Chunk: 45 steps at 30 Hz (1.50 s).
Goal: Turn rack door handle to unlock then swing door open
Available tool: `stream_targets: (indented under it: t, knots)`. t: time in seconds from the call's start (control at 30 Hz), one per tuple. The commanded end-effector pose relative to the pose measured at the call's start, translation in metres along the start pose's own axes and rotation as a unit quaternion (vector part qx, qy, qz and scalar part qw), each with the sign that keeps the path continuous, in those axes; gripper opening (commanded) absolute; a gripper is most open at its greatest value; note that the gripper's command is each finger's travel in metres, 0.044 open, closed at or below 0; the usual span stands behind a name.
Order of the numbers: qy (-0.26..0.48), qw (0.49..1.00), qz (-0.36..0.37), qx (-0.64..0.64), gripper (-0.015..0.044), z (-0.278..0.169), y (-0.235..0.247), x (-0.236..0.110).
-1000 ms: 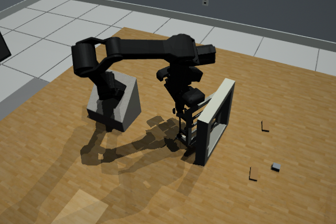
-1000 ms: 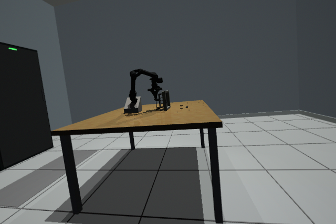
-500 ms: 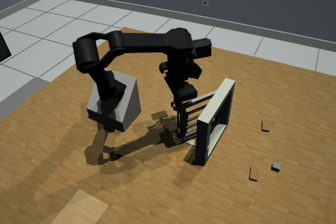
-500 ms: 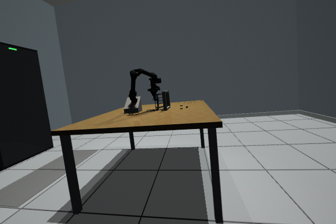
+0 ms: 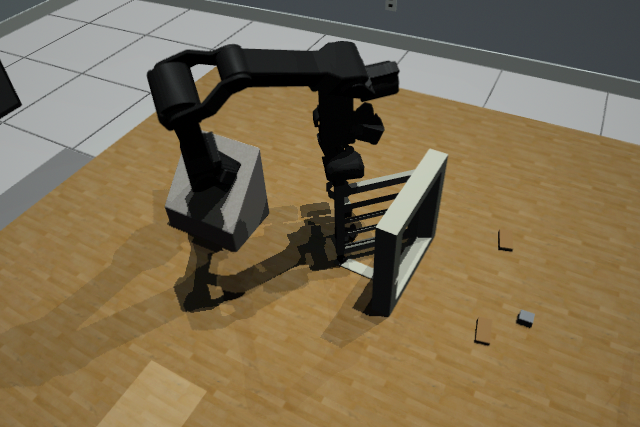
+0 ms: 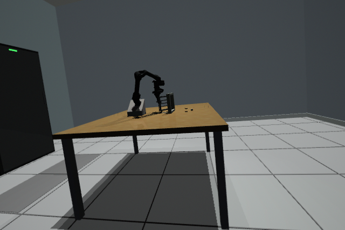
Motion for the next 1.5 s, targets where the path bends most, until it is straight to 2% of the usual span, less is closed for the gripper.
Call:
stream_targets:
  t: [0.0,0.8,1.47]
  knots:
    - [-0.002,0.999,0.000,0.040,0.0027,0.002,0.006,0.000]
    - [-0.002,0.974,0.002,0.229,0.0027,0.021,0.059,0.000]
    - [-0.003,0.918,0.004,0.396,0.0027,0.055,0.099,-0.001]
Point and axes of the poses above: the point midway between the two fingers, 35 mm back from their tips, its own x axis out along the fingers, its own y axis across the jaws, z = x × y, the point moved 1 cm from there along -x, back along the fingers, and after that the axes turned 7 degrees about x, right-handed, at the moved point
